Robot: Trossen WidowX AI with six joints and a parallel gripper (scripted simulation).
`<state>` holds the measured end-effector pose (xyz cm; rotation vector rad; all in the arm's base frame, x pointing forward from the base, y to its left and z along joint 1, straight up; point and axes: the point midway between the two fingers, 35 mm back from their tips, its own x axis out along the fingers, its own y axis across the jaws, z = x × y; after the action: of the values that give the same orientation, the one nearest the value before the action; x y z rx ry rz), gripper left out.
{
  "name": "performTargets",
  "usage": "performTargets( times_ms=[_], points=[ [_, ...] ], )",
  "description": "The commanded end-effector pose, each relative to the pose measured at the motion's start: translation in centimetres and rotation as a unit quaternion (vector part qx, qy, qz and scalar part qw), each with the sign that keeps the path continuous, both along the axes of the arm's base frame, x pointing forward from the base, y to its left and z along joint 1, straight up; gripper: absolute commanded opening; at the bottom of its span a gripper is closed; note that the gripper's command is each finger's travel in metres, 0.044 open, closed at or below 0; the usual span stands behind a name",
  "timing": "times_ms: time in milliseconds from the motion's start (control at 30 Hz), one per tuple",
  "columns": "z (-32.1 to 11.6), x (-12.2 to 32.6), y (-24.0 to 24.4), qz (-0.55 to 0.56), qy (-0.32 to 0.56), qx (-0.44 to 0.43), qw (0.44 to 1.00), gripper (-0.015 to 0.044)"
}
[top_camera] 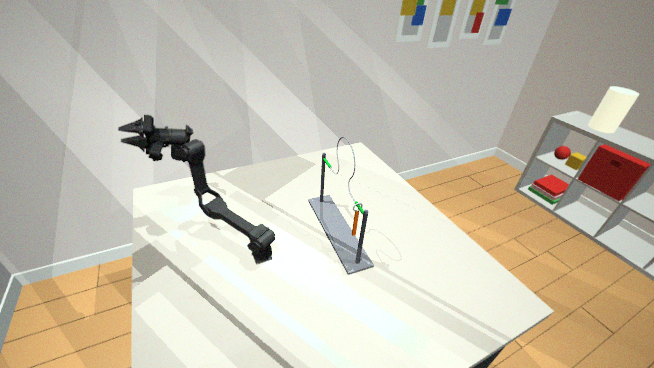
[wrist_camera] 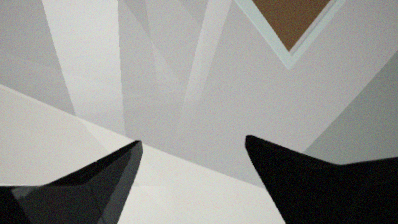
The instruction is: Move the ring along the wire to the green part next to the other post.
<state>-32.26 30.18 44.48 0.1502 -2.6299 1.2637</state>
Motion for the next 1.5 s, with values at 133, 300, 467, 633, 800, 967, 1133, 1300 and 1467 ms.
performTargets(
  times_ms=[133,300,467,633,800,967,1133,1300,1467],
  points=[
    [4.3,2.7,-2.3,-0.058,0.057,0.088,0.993,0.0269],
    [9.3,6.8,-6.3,-0.135,0.135,0.195,0.962,0.0160],
    [13.7,11.9,-11.4,-0.216,0.222,0.294,0.904,0.0160],
    [16.6,17.5,-17.4,-0.294,0.307,0.373,0.825,0.0160],
    [17.8,23.3,-23.8,-0.365,0.390,0.429,0.729,0.0160],
    [17.1,29.0,-30.2,-0.430,0.464,0.464,0.621,0.0160],
    [14.8,34.4,-36.4,-0.486,0.532,0.473,0.507,0.0160],
    [10.8,39.4,-42.0,-0.531,0.594,0.457,0.394,0.0160],
    [5.2,43.9,-46.7,-0.561,0.655,0.415,0.288,0.0160]
  ],
)
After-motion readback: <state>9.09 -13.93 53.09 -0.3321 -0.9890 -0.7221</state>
